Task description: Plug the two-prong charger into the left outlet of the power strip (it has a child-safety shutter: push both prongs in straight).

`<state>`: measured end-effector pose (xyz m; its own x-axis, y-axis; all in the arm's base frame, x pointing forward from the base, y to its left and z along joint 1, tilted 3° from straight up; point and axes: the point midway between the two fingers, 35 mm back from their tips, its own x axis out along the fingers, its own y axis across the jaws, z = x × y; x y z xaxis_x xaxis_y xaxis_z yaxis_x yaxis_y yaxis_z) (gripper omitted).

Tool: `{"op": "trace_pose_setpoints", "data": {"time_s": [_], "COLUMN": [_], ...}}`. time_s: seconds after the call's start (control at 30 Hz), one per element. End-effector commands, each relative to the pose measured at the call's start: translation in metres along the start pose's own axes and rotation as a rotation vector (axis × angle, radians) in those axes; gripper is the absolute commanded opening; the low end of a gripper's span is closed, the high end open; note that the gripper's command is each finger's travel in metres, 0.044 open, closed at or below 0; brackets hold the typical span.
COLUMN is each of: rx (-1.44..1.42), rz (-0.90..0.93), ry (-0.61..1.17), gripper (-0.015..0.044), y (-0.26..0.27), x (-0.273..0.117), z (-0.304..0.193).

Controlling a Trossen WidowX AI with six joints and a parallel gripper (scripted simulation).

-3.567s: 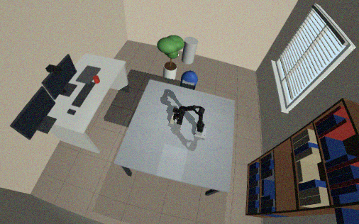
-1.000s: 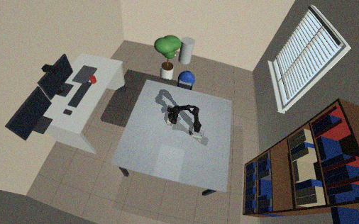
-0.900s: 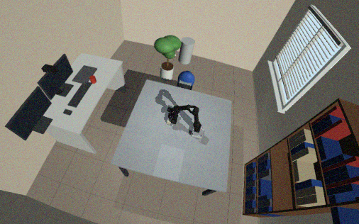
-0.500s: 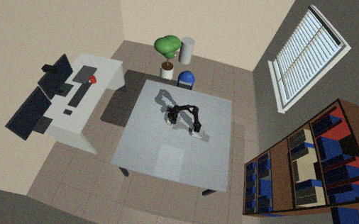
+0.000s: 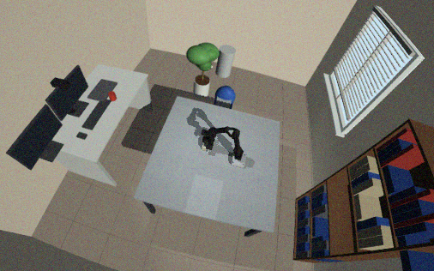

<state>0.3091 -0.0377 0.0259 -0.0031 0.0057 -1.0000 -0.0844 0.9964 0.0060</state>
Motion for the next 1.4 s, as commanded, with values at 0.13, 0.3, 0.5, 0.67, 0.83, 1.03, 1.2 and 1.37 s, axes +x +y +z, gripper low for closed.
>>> {"op": "trace_pose_setpoints", "data": {"time_s": [0.13,0.3,0.5,0.67,0.83,1.03,1.2,1.37], "rx": [0.002,0.002,0.002,0.002,0.002,0.002,0.002,0.002], "rz": [0.003,0.003,0.003,0.003,0.003,0.003,0.003,0.003], "ry": [-0.006,-0.006,-0.006,-0.006,-0.007,-0.007,-0.007,-0.007], "gripper": [0.0,0.0,0.0,0.0,0.0,0.0,0.0,0.0], "y": [0.001,0.001,0.001,0.001,0.001,0.001,0.001,0.001], "x": [-0.001,-0.001,-0.001,-0.001,-0.001,-0.001,-0.001,-0.001], "z": [0.004,0.006,0.009,0.011,0.013,0.015,0.017,0.019]}}
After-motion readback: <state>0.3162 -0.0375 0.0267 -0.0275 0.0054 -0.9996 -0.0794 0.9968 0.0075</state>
